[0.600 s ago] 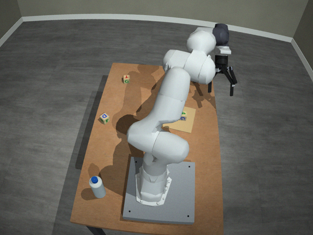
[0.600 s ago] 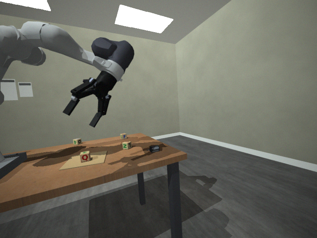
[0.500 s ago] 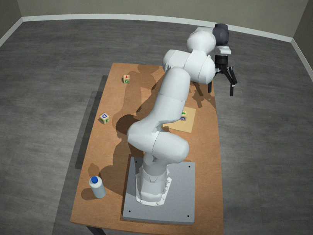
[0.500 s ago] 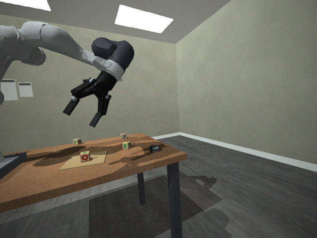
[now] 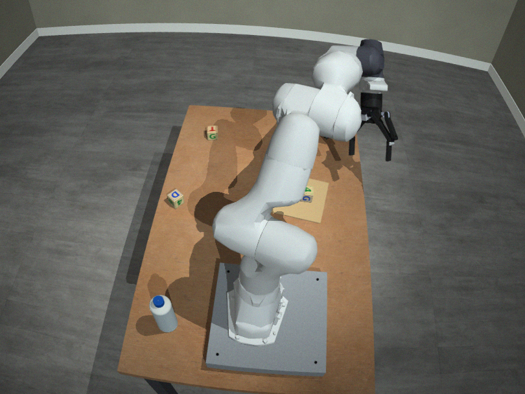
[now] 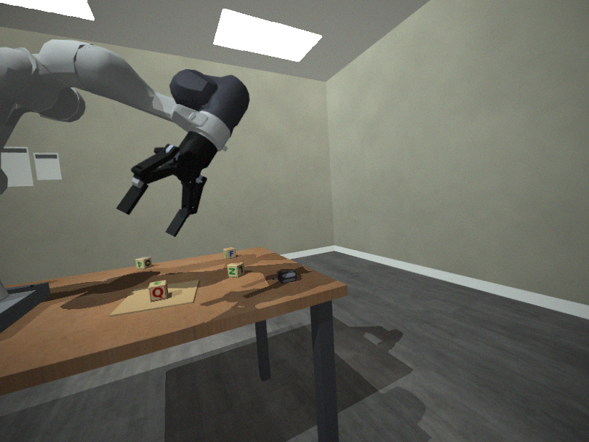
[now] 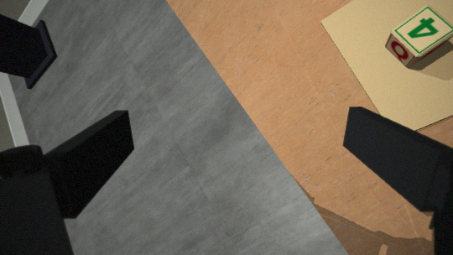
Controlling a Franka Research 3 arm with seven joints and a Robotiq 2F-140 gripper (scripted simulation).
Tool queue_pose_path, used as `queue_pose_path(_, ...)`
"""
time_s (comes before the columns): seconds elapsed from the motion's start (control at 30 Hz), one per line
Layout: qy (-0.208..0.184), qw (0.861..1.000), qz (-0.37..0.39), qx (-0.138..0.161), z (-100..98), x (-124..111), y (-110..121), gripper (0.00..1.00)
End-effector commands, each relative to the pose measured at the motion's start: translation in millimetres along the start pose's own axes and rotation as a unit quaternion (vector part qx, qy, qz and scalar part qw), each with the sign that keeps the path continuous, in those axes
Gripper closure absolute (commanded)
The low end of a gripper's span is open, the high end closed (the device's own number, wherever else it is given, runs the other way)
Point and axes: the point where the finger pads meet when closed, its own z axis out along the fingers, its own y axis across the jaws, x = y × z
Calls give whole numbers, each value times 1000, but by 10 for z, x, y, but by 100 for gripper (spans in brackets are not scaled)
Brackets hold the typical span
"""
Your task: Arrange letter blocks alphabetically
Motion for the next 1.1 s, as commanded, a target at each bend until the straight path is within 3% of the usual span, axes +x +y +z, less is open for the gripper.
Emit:
queue_pose_path(0.0,-1,1000,-1,-1,-4,3,25,0)
queue_pose_path(0.07,-6,1000,-4,-7,-22,24,182,0)
queue_pose_path(0.17,-23,999,-15,-30,-81,130,718,0)
queue_pose_path(0.43,-48,995,-33,-77,-179,527,1805,0)
queue_pose_path(0.5,-48,995,-33,-77,-179,527,1805,0)
queue_pose_path(0.53,-54,993,-38,-94,-201,727,2182,0)
queue_pose_path(0.87,-61,986,-48,-149,-191,1625,3370,0)
queue_pose_path(1.0,-60,984,-49,-163,-157,1932,3666,0)
queue_pose_path(1.07,-60,984,-49,-163,-157,1932,3666,0)
